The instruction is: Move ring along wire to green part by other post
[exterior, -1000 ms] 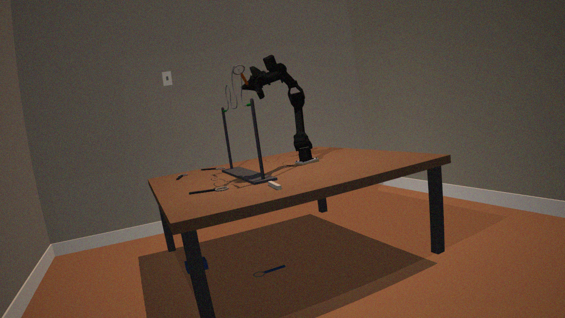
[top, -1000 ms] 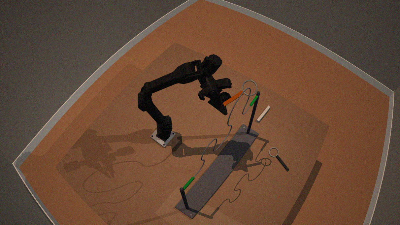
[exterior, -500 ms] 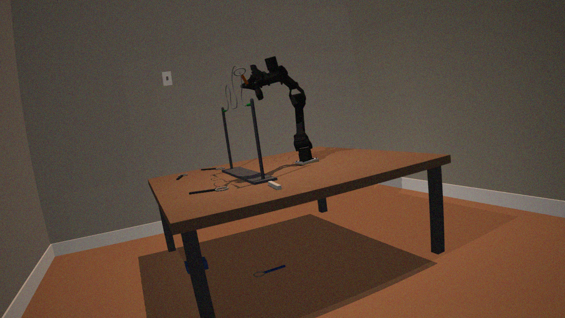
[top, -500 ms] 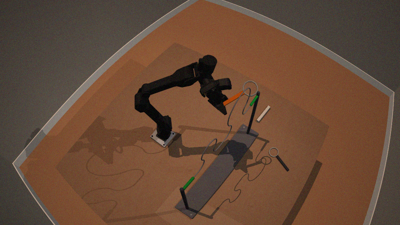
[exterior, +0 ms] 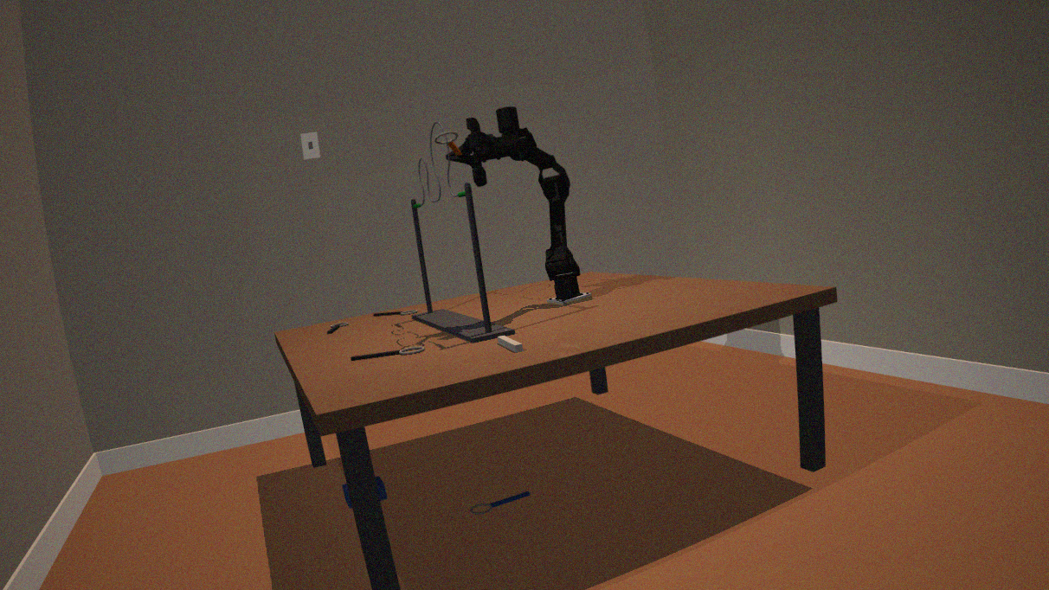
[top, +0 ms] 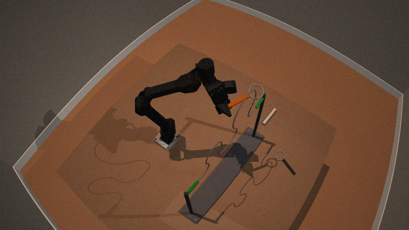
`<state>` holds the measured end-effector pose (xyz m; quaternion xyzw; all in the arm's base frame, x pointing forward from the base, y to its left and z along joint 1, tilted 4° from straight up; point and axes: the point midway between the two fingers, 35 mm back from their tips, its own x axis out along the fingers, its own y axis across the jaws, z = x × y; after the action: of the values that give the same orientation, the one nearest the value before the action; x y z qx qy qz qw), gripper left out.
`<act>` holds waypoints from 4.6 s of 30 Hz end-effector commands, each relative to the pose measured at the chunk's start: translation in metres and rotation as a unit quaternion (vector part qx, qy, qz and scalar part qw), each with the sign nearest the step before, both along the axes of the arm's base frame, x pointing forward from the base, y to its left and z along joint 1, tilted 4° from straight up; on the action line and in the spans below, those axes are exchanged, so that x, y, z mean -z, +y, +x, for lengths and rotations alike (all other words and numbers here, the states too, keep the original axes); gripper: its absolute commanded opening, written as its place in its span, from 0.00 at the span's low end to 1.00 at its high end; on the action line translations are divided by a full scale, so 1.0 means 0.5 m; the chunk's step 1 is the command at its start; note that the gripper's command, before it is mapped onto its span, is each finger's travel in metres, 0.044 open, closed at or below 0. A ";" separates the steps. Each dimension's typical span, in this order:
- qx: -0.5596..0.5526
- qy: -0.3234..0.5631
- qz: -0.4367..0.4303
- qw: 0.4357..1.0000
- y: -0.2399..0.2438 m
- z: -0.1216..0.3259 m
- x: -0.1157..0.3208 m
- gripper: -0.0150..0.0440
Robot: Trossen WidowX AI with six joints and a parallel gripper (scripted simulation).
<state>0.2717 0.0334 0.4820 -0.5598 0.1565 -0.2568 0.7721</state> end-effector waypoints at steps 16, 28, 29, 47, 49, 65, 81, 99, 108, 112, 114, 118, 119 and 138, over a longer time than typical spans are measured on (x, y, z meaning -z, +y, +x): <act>0.014 0.012 -0.114 0.993 -0.006 -0.004 -0.015 0.00; 0.021 0.019 -0.187 0.982 -0.006 -0.005 -0.025 0.00; 0.021 0.020 -0.193 0.981 -0.006 -0.005 -0.026 0.00; 0.032 0.031 -0.300 0.953 -0.004 -0.006 -0.042 0.00; 0.033 0.032 -0.312 0.949 -0.003 -0.006 -0.044 0.00; 0.043 0.041 -0.405 0.912 0.002 -0.007 -0.056 0.00; 0.049 0.046 -0.459 0.886 -0.001 -0.007 -0.054 0.00; 0.044 0.039 -0.393 0.918 -0.041 -0.007 0.001 0.00; 0.037 0.030 -0.306 0.951 -0.066 -0.004 0.058 0.00; 0.034 0.026 -0.261 0.964 -0.074 -0.002 0.086 0.00; 0.032 0.024 -0.237 0.971 -0.076 -0.001 0.101 0.00; 0.028 0.020 -0.196 0.980 -0.080 0.001 0.128 0.00; 0.027 0.019 -0.186 0.982 -0.080 0.002 0.134 0.00; -0.003 -0.008 0.047 0.999 -0.058 0.023 0.278 0.00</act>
<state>0.2805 0.0022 0.3518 -0.5454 0.1634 -0.2592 0.7801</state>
